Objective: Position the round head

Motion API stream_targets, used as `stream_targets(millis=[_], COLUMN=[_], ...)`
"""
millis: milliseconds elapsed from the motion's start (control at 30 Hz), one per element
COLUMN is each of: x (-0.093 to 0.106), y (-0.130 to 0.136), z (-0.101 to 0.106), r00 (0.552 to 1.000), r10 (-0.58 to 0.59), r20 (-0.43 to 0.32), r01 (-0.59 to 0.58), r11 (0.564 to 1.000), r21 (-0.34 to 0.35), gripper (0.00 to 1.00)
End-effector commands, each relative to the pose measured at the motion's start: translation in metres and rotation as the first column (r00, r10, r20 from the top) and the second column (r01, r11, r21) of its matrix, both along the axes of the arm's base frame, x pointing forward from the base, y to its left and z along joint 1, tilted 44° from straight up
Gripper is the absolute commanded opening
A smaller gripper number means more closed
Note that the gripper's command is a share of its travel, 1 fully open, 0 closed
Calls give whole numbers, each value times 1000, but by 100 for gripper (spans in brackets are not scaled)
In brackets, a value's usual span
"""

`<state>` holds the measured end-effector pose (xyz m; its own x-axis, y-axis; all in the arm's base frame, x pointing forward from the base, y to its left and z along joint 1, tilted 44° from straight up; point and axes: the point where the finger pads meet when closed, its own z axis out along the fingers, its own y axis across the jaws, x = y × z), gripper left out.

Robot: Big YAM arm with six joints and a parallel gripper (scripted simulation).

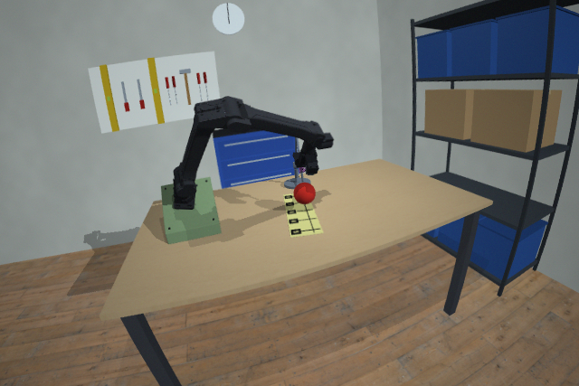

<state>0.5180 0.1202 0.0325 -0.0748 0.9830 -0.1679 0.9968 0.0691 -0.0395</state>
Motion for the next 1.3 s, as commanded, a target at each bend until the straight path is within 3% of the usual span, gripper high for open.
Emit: stream_targets(millis=[0, 1267], x=[23, 21], y=[50, 53], z=[58, 56], r00=[993, 993], r10=[-9, -10], r20=[119, 120], r01=[2, 3], r11=[999, 999], r21=[54, 53], gripper=[0, 0])
